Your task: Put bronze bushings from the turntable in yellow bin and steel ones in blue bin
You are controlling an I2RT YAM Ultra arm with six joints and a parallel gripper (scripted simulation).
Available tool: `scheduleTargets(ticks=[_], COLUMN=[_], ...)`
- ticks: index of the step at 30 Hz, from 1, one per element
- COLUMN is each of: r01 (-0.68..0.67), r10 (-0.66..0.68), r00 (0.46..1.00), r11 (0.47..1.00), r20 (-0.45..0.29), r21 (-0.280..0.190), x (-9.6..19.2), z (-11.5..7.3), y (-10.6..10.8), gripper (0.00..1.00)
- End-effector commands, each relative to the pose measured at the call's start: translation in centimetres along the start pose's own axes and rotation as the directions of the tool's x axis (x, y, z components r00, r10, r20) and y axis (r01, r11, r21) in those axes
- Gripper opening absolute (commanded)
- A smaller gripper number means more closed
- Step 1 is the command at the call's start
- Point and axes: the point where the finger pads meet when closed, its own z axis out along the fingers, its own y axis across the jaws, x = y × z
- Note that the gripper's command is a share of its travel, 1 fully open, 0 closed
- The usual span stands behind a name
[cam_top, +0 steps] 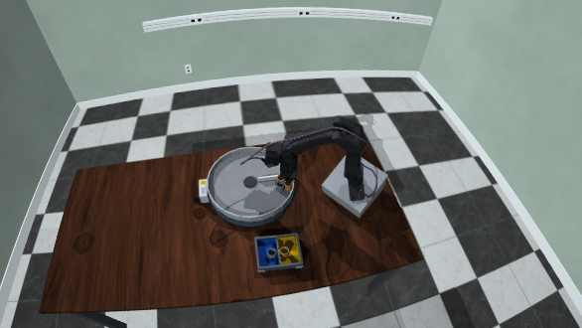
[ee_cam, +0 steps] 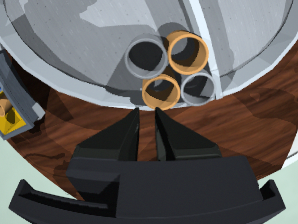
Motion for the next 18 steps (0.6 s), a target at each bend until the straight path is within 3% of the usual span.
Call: scheduleTargets(ticks=[1,18], r01=[0.008,0.012], r10=[-0.008,-0.012], r00=[0.999,0.998], r11=[1.0,1.0], r20=[0.044,0.055], r21=[-0.005,-0.005], x=[-1.52,-1.71], z=[-0.63,-1.02], y=[0.04,0.27], gripper=[0.14,0.14])
